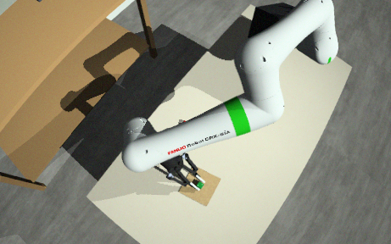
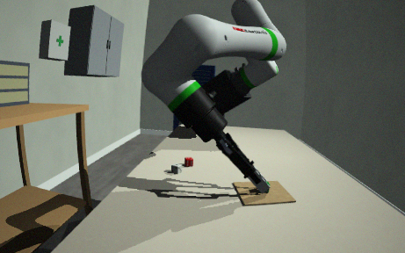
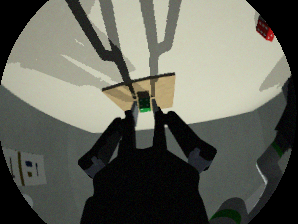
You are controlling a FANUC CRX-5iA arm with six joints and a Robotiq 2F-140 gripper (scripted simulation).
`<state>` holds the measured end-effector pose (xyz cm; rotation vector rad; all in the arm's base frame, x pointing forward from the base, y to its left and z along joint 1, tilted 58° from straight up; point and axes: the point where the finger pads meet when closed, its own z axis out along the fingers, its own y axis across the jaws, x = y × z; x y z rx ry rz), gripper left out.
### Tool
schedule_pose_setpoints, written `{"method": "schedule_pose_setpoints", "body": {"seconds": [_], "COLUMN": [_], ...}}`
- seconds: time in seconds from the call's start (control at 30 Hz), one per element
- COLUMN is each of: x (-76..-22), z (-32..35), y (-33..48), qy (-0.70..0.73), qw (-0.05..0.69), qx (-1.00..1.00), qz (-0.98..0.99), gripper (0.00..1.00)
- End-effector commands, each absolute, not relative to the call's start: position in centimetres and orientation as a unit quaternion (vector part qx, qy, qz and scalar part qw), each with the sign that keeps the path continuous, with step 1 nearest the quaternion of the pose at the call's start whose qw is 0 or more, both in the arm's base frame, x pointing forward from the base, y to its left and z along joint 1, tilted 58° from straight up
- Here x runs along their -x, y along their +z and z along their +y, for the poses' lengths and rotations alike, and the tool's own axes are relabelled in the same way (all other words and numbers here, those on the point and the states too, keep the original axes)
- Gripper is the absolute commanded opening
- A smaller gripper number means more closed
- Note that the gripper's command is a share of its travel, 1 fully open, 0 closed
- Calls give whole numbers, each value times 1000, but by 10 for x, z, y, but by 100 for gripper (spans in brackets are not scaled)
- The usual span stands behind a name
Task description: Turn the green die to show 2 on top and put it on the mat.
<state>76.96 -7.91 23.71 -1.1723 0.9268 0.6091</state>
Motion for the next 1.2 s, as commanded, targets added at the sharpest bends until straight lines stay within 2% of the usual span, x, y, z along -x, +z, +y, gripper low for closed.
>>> {"method": "schedule_pose_setpoints", "body": {"seconds": [0.0, 0.07, 0.1, 1.17], "x": [-770, -770, -770, -758], "z": [-79, -79, -79, -93], "y": [237, 237, 237, 248], "qy": [272, 272, 272, 272], "qw": [692, 692, 692, 692], "qx": [525, 525, 525, 525], "qz": [415, 415, 415, 415], "gripper": [32, 32, 43, 43]}}
